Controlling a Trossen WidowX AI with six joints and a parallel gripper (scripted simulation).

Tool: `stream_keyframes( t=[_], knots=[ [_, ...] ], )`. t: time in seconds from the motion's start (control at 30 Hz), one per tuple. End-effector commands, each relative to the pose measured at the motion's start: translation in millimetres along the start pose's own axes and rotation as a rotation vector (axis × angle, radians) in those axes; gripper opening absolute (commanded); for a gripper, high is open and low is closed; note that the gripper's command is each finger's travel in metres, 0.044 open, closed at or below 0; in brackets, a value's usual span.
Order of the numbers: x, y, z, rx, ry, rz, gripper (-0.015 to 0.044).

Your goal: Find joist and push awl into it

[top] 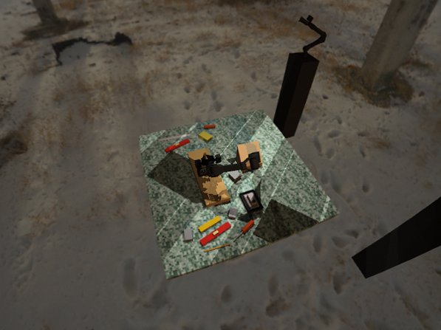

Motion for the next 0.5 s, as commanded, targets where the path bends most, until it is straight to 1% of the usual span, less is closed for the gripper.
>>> stream_keyframes(
  t=[0.0, 0.47],
  knots=[
    [0, -6, -4, 0.005, -0.007, -0.001, 0.0],
    [-3, -24, -8, 0.004, -0.007, -0.001, 0.0]
  ],
)
Point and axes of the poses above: the point midway between the two fingers, 35 mm back from their tips, its own z axis back along the fingers, its own x axis across the jaws, y = z × x, the point moved 2 cm from there along z, back along the fingers, and after that the axes turned 9 degrees about z, right-handed, at the moved point
